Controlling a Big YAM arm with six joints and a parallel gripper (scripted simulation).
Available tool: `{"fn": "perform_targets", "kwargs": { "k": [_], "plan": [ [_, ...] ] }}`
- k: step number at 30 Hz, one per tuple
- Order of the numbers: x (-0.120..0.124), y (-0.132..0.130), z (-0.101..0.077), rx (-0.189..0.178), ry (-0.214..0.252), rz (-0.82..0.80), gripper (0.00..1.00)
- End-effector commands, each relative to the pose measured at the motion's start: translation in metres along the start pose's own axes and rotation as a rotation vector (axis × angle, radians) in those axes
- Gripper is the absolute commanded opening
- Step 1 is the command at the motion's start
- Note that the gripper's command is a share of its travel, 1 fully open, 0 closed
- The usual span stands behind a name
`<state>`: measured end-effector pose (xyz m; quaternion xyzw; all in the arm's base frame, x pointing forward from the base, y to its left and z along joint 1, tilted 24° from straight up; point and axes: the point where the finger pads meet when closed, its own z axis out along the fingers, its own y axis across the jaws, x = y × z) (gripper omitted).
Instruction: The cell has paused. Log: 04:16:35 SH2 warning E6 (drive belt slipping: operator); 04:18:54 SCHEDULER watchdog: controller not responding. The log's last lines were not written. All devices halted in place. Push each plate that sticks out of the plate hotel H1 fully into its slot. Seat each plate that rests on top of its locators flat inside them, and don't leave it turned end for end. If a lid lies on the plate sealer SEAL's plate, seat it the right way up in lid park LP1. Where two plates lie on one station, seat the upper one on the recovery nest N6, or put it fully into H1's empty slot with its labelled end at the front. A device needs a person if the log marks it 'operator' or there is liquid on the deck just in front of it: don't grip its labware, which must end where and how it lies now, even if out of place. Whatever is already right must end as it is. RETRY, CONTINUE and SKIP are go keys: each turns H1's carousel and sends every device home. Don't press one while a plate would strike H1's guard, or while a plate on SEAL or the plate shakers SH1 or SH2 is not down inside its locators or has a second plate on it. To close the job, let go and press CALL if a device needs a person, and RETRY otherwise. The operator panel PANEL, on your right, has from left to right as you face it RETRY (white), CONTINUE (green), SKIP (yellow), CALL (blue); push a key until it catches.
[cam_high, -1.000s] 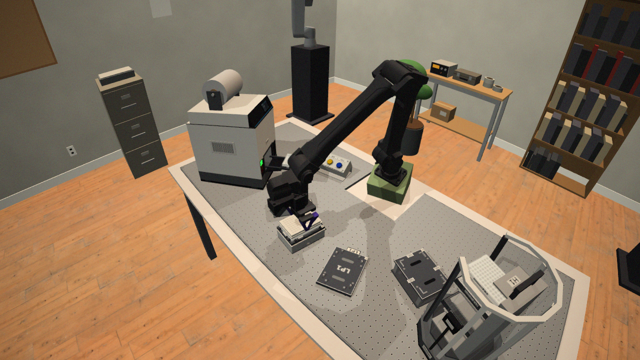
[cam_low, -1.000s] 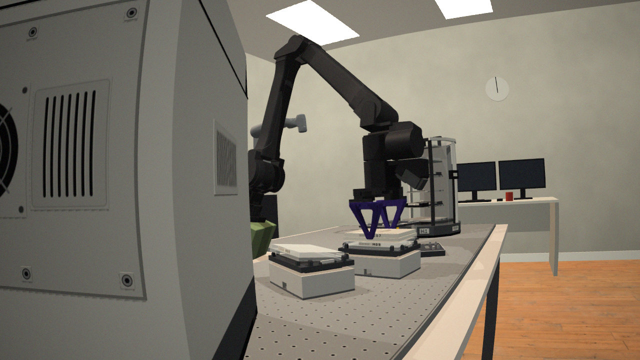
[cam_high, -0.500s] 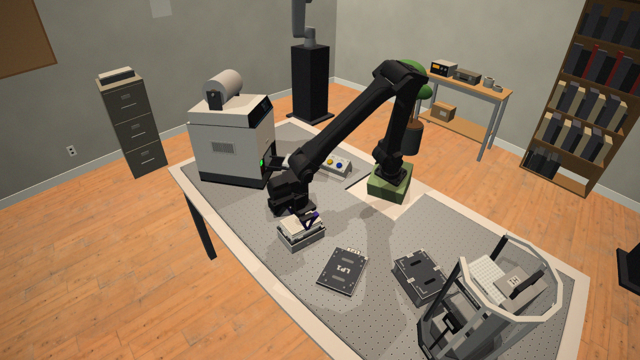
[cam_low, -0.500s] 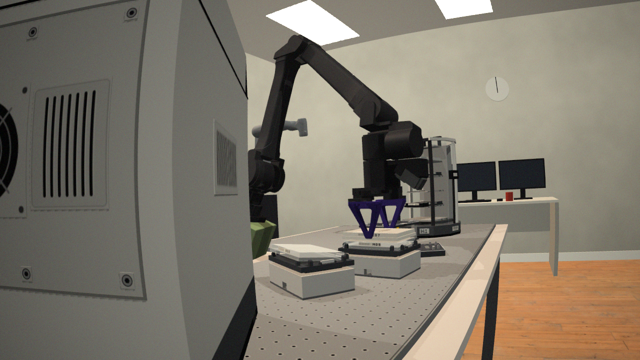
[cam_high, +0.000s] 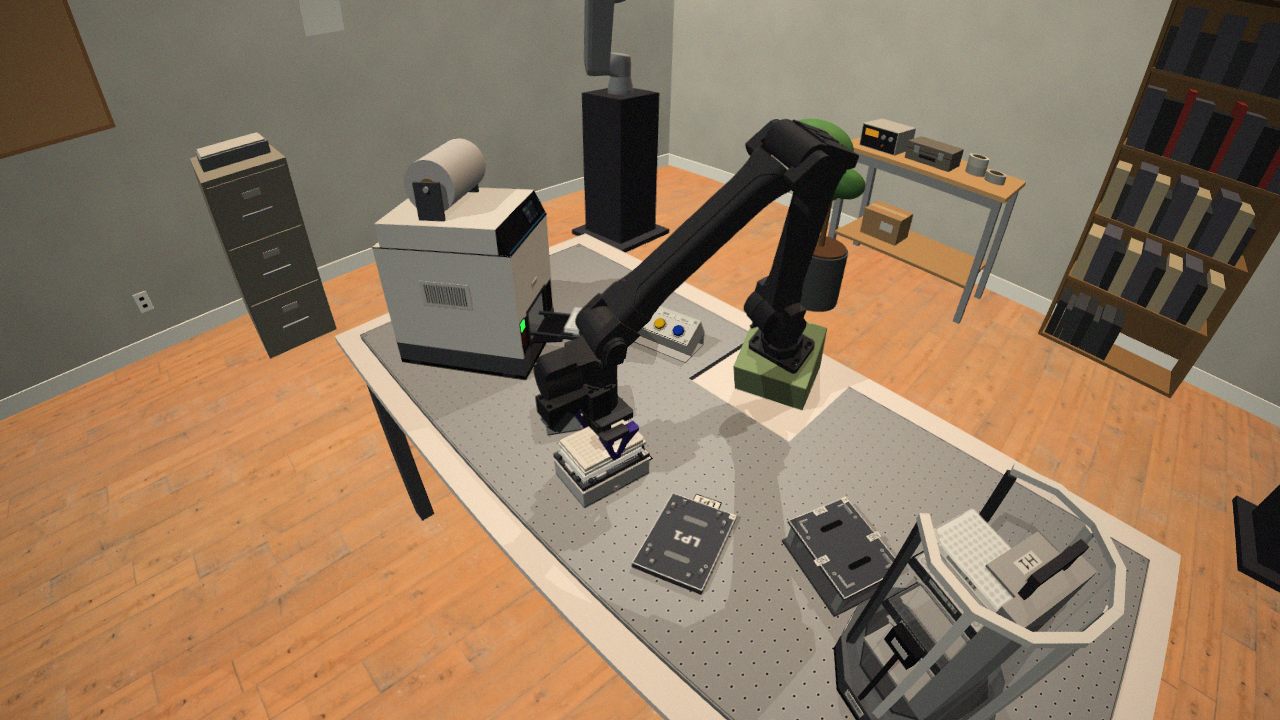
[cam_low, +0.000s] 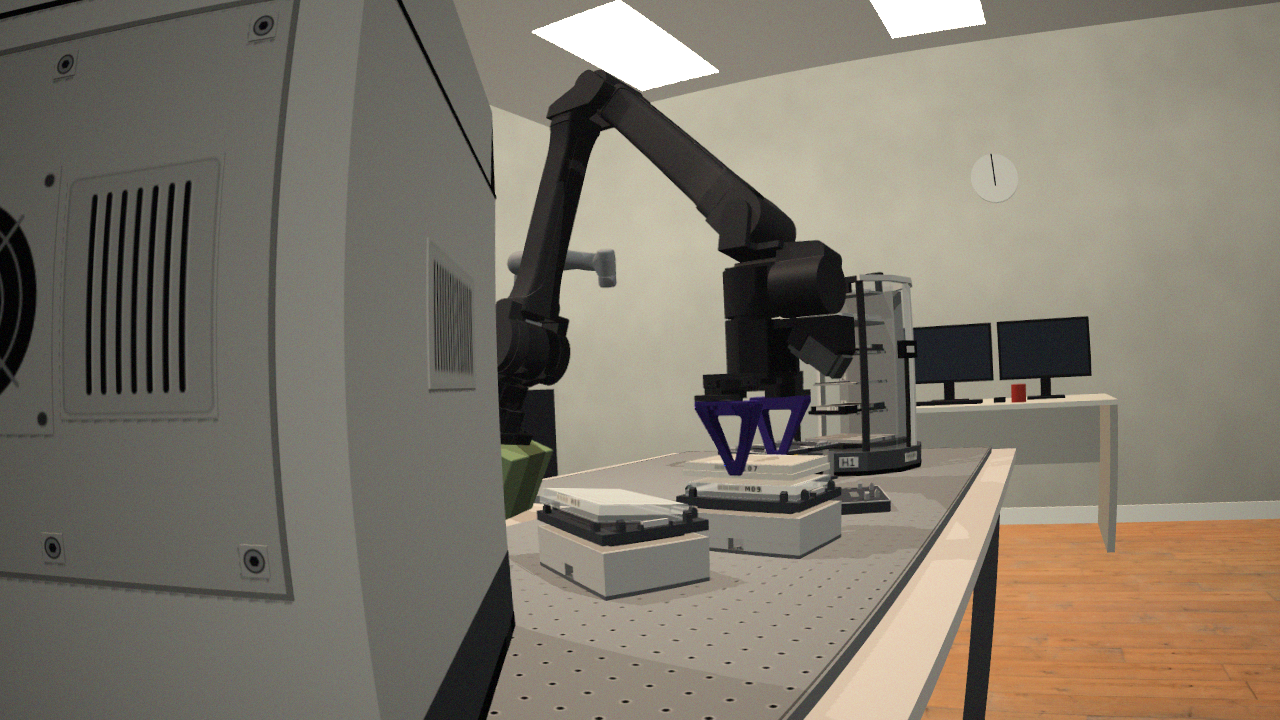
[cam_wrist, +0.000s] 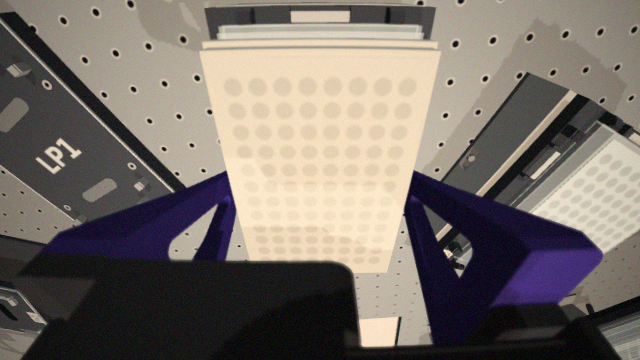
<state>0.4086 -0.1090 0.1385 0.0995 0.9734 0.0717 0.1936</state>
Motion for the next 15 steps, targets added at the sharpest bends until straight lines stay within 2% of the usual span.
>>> {"fn": "perform_targets", "kwargs": {
  "k": [1, 15],
  "plan": [
    [-0.0251, -0.0045, -0.0226, 0.009, -0.052, -0.009, 0.84],
    [-0.0263, -0.0039, -0.0274, 0.009, -0.056, -0.011, 0.84]
  ]
}}
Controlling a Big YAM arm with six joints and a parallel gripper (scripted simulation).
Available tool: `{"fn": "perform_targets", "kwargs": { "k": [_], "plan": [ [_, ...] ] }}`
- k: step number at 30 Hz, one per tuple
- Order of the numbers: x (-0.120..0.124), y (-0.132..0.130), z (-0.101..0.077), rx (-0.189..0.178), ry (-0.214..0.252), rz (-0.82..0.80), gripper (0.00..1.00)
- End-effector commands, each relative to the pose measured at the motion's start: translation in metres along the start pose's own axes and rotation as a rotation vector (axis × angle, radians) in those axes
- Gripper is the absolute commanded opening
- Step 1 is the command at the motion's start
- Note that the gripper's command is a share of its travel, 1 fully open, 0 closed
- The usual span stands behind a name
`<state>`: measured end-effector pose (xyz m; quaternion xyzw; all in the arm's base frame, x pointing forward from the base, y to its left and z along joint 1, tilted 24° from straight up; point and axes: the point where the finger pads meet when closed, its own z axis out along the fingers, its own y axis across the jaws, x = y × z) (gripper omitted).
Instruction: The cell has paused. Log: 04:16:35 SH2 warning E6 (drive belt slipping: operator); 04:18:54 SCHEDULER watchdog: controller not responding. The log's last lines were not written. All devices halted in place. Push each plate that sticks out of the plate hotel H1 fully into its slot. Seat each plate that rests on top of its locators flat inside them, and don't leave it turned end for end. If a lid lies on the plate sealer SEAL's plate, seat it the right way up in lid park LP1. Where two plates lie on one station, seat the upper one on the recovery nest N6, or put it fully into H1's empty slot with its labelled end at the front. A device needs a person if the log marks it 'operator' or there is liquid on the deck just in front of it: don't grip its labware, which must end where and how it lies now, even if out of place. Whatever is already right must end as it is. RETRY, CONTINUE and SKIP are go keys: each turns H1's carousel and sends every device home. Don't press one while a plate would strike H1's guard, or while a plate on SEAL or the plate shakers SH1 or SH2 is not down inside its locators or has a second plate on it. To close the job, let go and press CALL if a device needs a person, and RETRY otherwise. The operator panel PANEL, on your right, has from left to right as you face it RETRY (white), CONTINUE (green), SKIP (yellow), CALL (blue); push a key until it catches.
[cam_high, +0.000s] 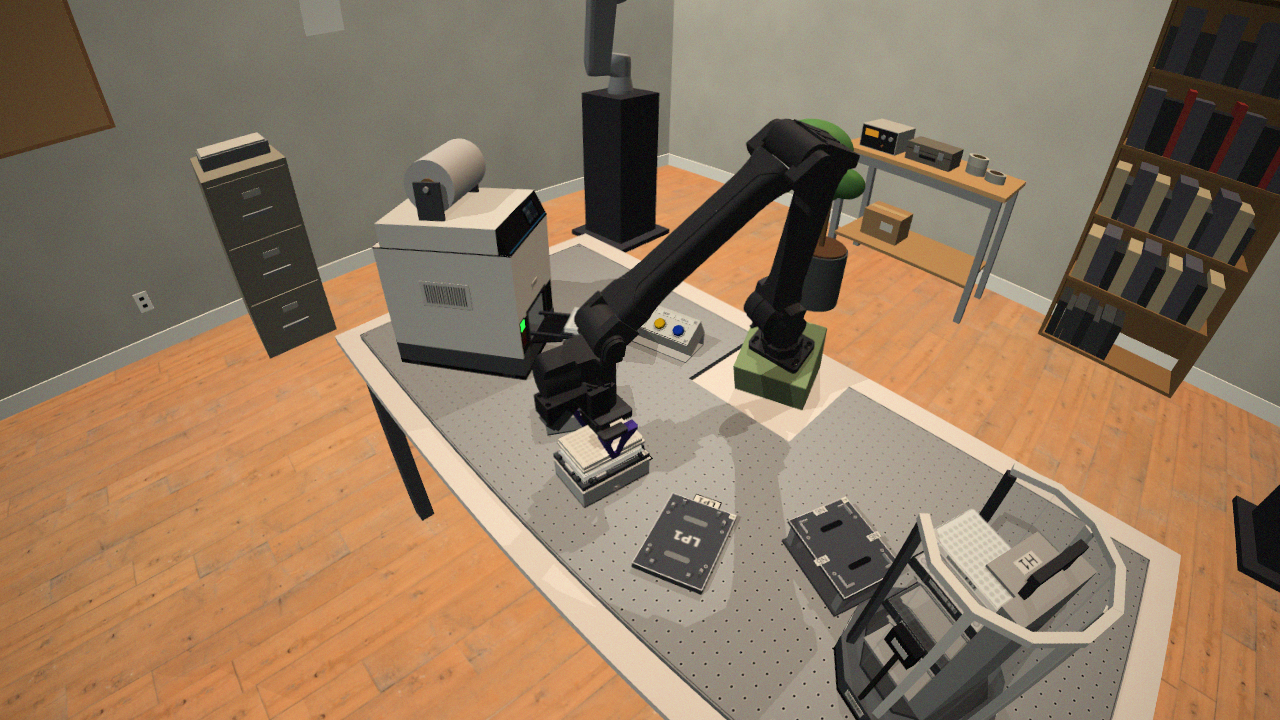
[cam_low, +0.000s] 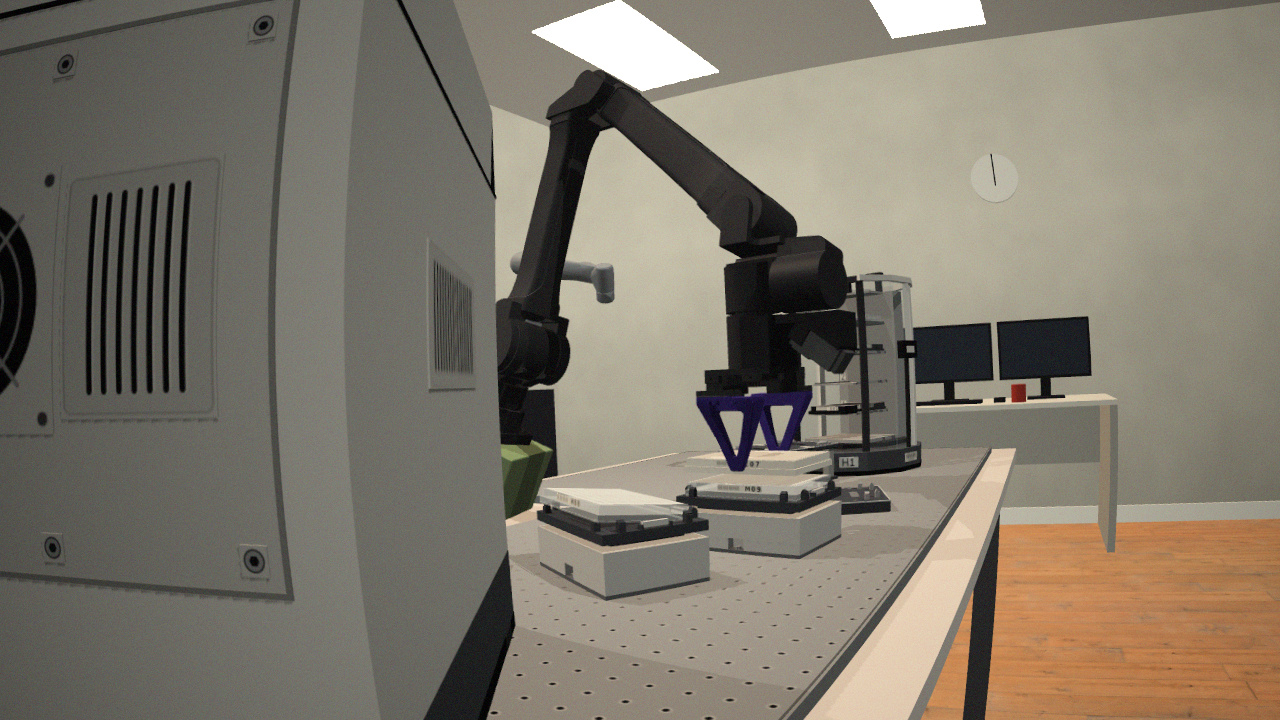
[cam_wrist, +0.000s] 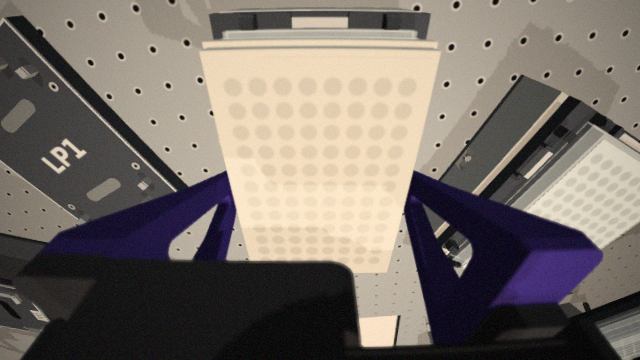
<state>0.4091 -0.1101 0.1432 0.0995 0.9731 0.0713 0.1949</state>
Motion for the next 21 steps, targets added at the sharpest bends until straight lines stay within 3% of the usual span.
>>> {"fn": "perform_targets", "kwargs": {
  "k": [1, 21],
  "plan": [
    [-0.0237, -0.0043, -0.0223, 0.008, -0.051, -0.009, 0.84],
    [-0.0237, -0.0048, -0.0248, 0.008, -0.046, -0.007, 0.84]
  ]
}}
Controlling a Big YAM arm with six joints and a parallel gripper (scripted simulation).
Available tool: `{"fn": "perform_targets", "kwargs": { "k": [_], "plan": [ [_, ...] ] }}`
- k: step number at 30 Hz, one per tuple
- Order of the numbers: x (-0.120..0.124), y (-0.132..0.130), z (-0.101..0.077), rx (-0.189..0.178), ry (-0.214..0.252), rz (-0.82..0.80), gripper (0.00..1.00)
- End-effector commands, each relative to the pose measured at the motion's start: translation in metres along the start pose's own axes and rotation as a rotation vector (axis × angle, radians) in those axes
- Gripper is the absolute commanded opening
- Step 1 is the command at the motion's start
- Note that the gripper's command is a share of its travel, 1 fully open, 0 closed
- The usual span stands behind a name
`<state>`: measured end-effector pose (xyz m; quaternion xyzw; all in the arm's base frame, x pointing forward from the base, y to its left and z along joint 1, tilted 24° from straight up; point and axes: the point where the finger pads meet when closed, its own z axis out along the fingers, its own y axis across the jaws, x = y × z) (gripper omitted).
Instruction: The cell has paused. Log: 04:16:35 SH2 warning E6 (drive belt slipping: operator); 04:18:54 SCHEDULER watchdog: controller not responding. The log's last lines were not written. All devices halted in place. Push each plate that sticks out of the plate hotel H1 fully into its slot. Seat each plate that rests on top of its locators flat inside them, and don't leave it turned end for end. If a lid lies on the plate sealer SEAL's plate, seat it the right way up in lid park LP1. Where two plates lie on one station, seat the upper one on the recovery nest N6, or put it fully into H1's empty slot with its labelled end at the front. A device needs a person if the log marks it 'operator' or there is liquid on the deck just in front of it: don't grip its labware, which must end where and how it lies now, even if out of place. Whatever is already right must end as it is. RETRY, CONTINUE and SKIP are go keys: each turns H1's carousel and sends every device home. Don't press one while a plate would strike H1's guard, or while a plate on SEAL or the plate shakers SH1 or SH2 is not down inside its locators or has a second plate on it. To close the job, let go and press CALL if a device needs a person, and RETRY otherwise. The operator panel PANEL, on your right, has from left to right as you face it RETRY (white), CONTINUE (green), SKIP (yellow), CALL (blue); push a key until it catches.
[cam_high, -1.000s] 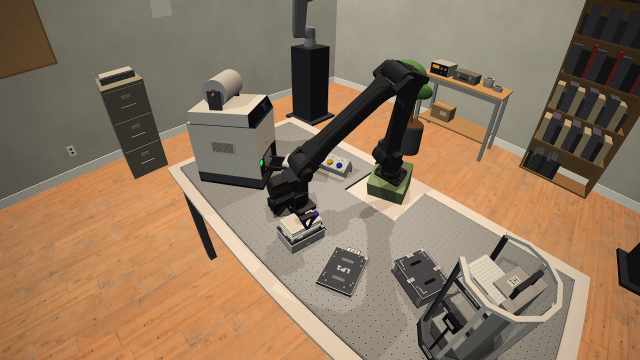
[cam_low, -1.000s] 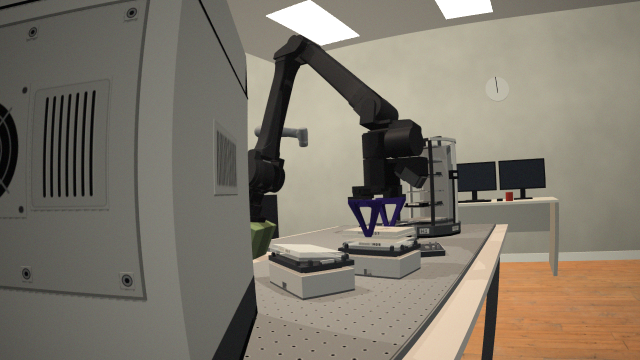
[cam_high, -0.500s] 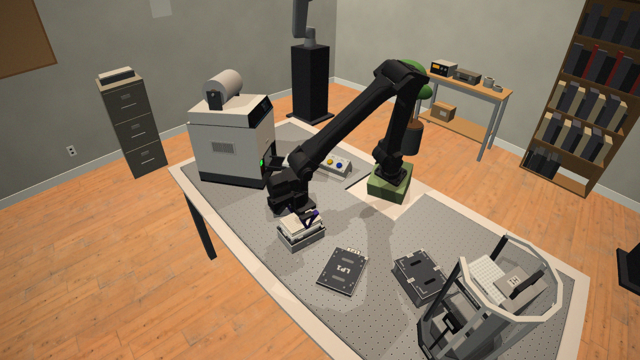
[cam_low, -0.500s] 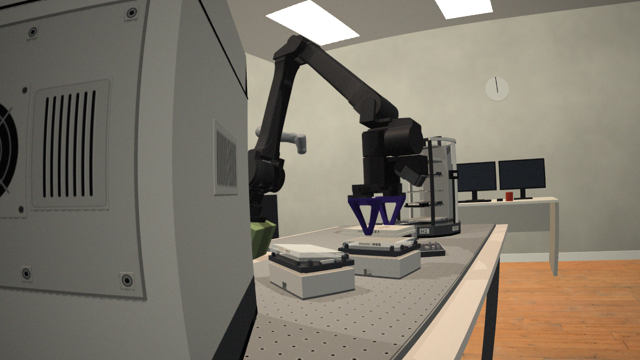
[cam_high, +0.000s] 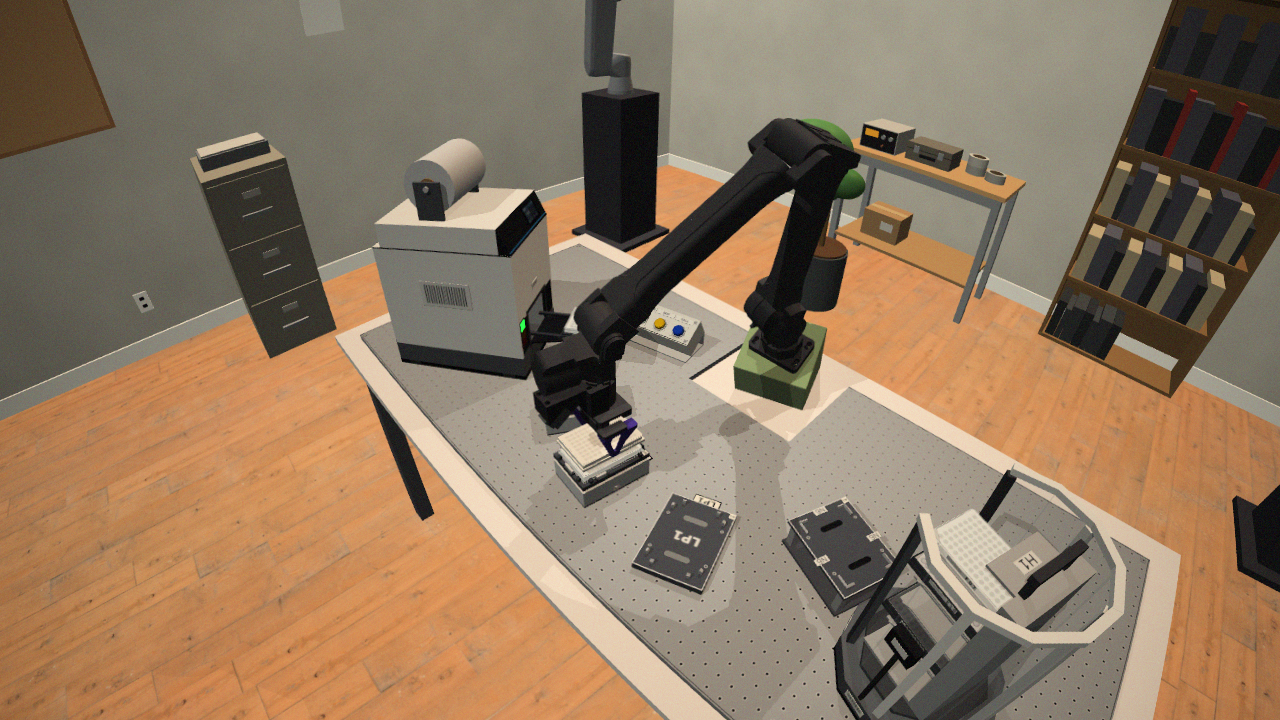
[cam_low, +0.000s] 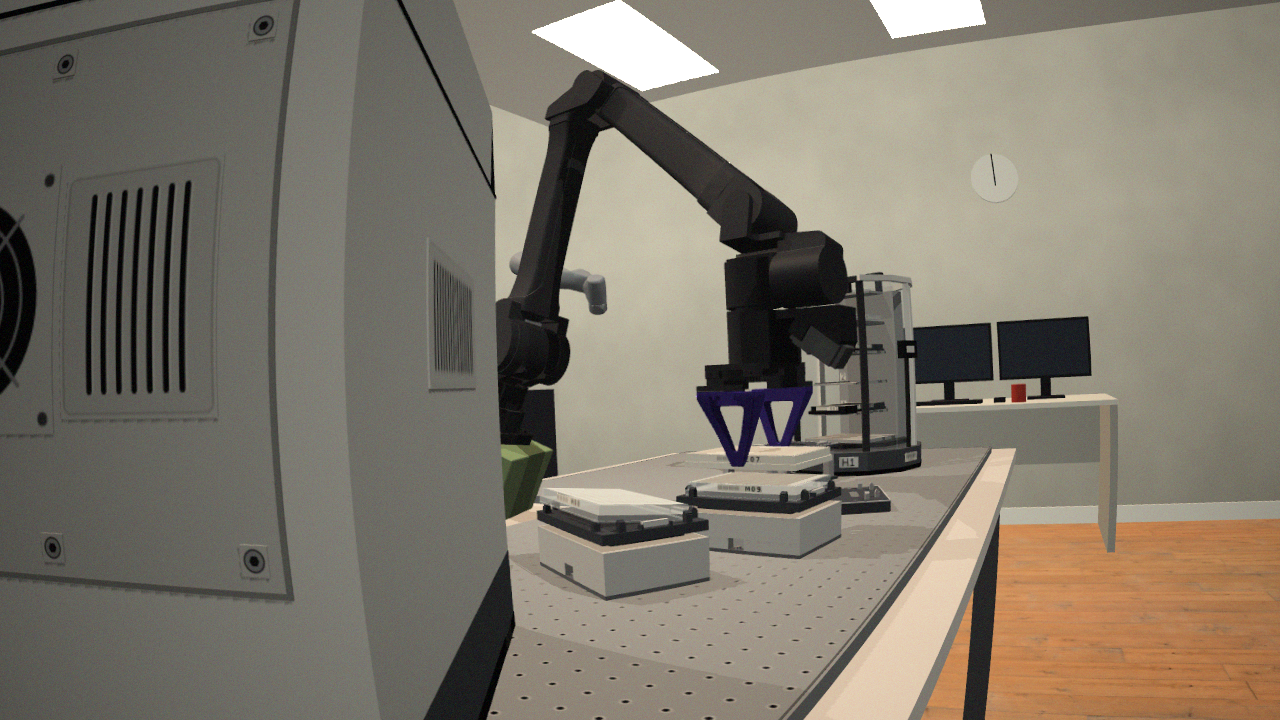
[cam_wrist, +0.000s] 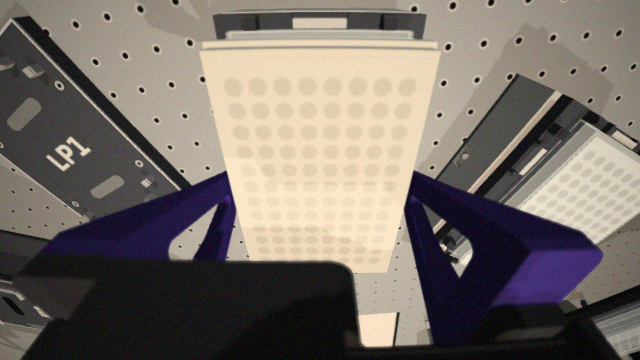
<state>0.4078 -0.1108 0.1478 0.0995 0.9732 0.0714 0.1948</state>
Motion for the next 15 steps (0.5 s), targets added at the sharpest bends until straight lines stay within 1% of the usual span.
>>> {"fn": "perform_targets", "kwargs": {
  "k": [1, 7, 9, 12, 15],
  "plan": [
    [-0.023, -0.005, -0.020, 0.008, -0.047, -0.007, 0.84],
    [-0.023, -0.003, -0.019, 0.007, -0.044, -0.009, 0.84],
    [-0.025, -0.003, -0.028, 0.010, -0.062, -0.013, 0.84],
    [-0.025, -0.003, -0.032, 0.010, -0.062, -0.013, 0.84],
    [-0.023, -0.005, -0.028, 0.008, -0.046, -0.009, 0.84]
  ]
}}
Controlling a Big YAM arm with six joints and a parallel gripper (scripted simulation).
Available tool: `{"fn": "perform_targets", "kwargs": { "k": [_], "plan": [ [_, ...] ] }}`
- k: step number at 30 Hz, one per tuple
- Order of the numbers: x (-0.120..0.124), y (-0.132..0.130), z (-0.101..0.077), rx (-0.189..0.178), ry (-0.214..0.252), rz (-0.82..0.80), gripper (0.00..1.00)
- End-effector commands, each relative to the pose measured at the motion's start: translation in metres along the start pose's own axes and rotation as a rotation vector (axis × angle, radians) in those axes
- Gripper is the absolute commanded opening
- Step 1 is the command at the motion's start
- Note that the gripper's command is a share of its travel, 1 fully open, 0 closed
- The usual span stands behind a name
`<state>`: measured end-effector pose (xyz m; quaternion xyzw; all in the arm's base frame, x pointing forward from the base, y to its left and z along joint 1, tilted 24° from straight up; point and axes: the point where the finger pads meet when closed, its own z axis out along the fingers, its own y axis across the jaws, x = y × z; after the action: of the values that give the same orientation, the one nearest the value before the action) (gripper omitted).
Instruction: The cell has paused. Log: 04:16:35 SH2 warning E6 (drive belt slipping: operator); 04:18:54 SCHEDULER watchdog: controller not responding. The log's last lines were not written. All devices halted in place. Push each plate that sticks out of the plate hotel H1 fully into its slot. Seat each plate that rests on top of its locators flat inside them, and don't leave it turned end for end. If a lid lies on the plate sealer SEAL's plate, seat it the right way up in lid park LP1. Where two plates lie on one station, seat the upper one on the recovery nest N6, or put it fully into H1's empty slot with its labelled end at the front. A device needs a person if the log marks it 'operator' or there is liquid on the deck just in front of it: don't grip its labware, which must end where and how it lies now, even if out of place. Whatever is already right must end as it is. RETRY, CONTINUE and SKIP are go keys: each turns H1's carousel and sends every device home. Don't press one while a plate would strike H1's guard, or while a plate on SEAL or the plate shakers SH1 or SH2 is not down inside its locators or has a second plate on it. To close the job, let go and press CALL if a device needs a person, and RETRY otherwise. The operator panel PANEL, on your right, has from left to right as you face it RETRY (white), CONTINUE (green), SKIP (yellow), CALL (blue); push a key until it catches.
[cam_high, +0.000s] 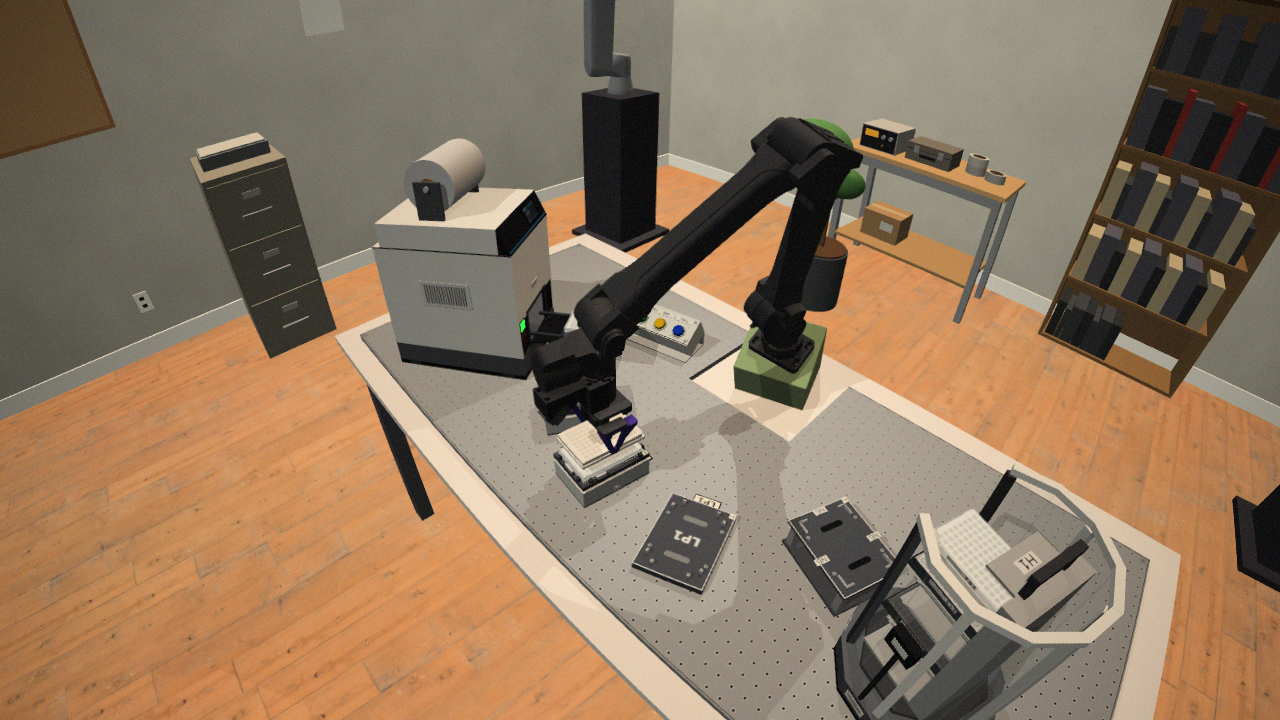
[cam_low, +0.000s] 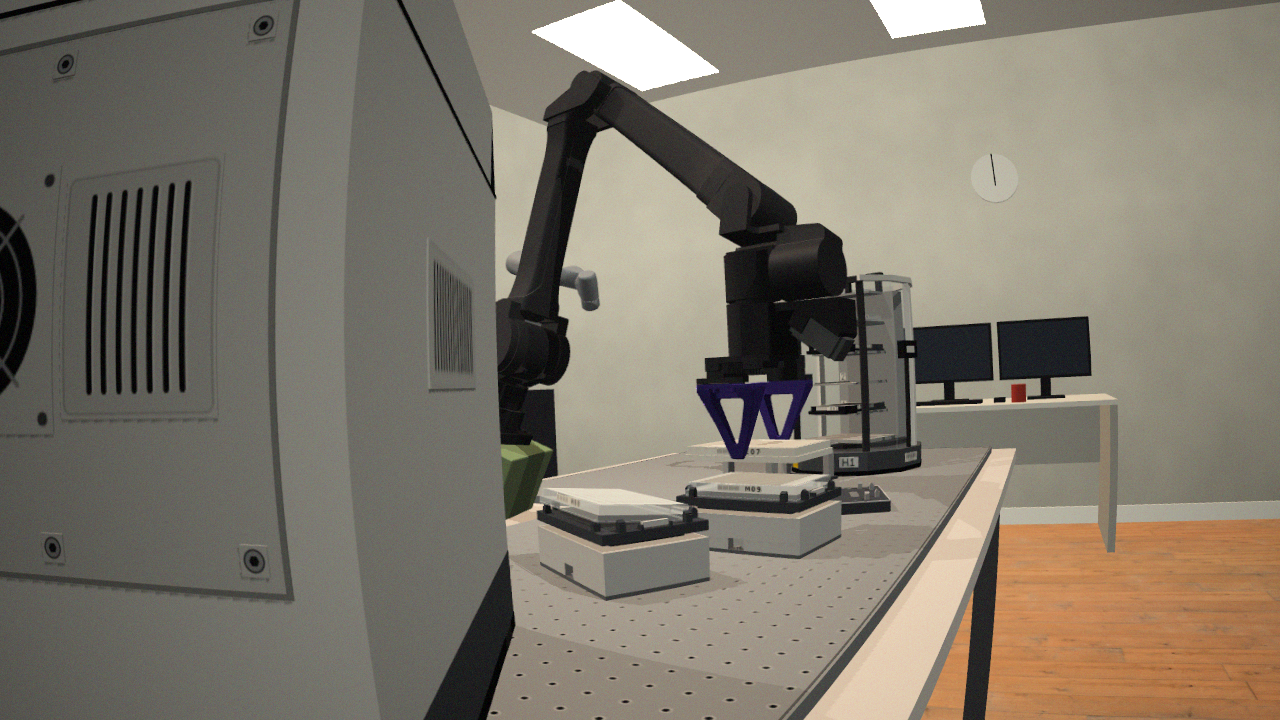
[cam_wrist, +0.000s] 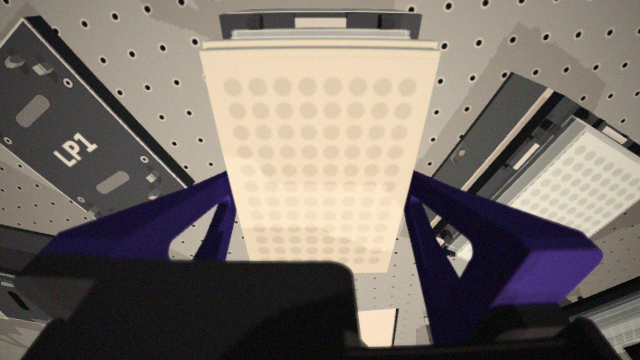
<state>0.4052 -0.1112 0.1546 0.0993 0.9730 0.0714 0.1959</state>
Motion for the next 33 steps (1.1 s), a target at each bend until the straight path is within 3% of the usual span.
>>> {"fn": "perform_targets", "kwargs": {
  "k": [1, 7, 12, 24, 25, 33],
  "plan": [
    [-0.024, -0.005, -0.025, 0.010, -0.051, -0.010, 0.84],
    [-0.025, -0.004, -0.033, 0.011, -0.060, -0.013, 0.84],
    [-0.014, -0.001, -0.019, 0.004, -0.029, -0.006, 0.84],
    [-0.013, -0.001, -0.019, 0.004, -0.029, -0.006, 0.84],
    [-0.021, -0.003, -0.036, 0.011, -0.057, -0.012, 0.84],
    [-0.022, -0.003, -0.060, 0.011, -0.062, -0.014, 0.84]
  ]
}}
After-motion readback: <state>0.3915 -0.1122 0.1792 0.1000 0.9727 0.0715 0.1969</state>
